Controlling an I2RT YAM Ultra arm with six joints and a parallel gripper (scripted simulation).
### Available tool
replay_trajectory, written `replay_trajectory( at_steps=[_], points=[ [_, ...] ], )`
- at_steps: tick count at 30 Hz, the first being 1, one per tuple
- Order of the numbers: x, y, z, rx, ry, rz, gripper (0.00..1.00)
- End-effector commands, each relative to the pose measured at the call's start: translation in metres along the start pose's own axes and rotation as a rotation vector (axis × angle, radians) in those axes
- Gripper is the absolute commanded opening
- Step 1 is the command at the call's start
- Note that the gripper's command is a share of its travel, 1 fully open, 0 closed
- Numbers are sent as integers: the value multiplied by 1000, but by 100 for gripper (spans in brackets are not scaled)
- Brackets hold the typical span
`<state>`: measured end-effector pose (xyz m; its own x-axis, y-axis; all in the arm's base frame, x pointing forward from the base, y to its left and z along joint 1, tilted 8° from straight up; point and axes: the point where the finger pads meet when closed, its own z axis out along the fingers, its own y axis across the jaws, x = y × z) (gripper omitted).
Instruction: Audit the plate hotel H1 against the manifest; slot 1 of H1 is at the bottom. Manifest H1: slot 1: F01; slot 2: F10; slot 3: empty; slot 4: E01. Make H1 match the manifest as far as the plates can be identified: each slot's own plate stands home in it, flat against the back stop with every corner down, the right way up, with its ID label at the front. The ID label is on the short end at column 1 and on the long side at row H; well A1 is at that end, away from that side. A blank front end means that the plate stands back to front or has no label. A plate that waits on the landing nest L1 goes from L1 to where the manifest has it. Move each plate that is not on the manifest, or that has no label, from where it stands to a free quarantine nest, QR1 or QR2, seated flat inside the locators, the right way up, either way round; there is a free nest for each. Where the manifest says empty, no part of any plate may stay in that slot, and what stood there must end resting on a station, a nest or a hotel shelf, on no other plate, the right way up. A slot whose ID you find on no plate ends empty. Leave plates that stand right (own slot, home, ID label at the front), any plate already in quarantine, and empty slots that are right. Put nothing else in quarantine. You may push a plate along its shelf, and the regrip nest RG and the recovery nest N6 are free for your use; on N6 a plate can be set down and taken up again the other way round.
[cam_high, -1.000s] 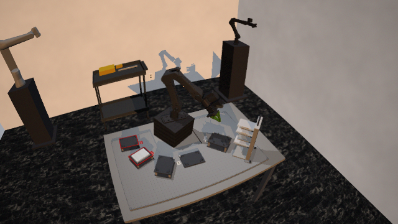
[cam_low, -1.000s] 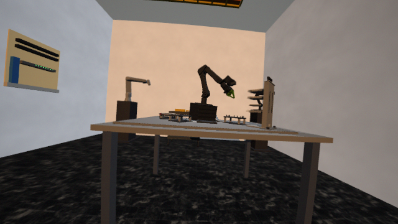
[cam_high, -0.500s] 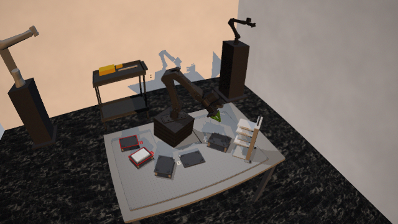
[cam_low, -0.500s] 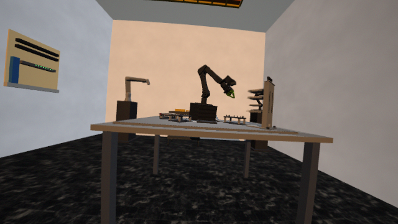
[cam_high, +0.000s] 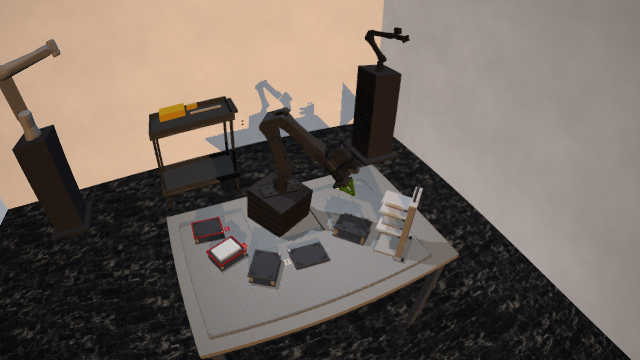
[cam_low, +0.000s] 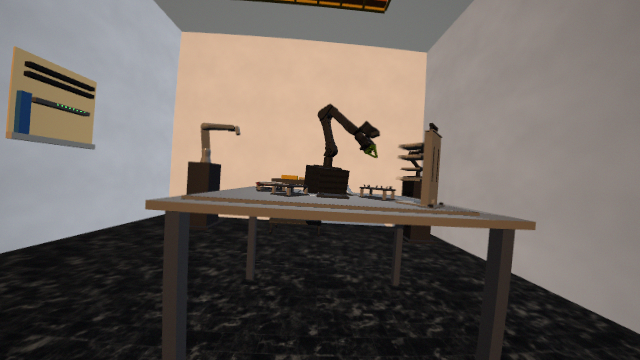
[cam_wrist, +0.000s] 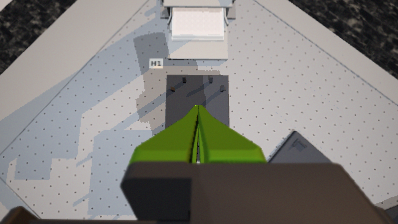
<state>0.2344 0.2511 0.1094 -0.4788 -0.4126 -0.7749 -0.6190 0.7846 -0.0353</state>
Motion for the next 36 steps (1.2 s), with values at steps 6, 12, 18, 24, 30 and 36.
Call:
replay_trajectory(
  at_steps=[6,12,18,24,30,36],
  points=[
    [-12,1,-2,-4,-38,9,0],
    [-12,1,-2,-4,-38,9,0],
    [-17,1,-7,-4,-38,9,100],
    [-26,1,-17,-4,-38,9,100],
    [-40,1,-31,-4,-38,9,100],
    [-53,1,-46,-4,-38,10,100]
  ],
)
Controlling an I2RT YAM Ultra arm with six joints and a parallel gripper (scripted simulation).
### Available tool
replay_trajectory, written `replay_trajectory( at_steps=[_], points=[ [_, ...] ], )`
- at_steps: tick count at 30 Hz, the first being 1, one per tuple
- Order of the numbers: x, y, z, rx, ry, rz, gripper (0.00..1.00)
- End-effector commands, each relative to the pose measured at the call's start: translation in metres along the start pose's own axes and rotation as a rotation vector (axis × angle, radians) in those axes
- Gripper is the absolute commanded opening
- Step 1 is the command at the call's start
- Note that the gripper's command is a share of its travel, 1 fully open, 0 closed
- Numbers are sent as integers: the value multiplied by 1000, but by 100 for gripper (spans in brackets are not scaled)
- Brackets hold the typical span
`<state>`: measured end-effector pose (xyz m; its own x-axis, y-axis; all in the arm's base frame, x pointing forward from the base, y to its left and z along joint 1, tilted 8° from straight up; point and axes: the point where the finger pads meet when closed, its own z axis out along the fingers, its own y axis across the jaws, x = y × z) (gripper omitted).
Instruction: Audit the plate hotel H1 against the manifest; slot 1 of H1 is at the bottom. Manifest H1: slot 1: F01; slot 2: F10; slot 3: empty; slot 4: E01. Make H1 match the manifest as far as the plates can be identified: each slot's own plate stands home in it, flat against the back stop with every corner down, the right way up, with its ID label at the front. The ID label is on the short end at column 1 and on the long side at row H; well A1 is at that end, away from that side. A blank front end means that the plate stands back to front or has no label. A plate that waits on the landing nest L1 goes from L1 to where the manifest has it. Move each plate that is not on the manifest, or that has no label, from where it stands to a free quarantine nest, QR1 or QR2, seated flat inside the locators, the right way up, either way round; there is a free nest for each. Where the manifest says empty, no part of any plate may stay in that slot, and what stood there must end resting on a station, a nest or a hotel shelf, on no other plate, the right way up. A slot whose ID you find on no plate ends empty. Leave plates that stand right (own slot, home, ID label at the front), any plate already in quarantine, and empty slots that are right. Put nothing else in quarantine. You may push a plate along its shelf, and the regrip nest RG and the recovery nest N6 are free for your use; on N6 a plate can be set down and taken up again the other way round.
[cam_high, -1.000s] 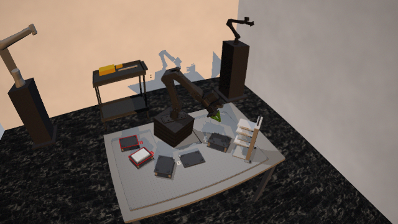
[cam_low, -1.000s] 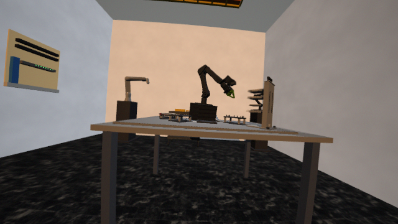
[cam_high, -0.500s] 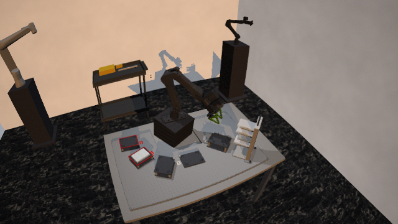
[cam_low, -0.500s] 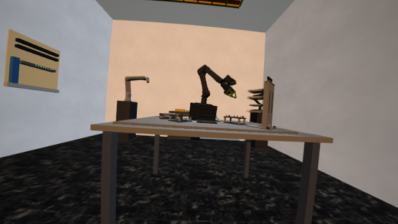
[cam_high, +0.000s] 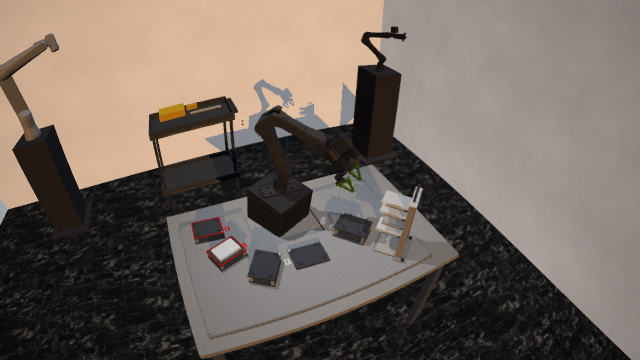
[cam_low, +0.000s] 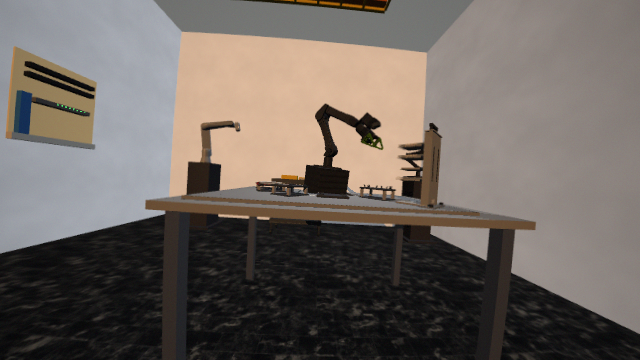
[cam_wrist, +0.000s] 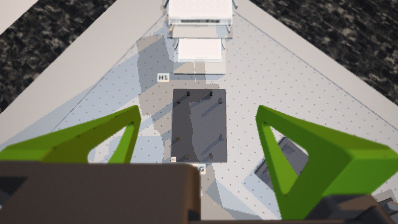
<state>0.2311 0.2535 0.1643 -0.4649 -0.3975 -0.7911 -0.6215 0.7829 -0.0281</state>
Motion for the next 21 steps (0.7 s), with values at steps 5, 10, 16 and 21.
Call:
replay_trajectory(
  at_steps=[5,10,16,21],
  points=[
    [-19,-1,-17,3,-13,6,100],
    [-27,-1,-26,3,-13,6,100],
    [-28,-1,-26,3,-13,6,100],
    [-28,-1,-26,3,-12,6,100]
  ],
)
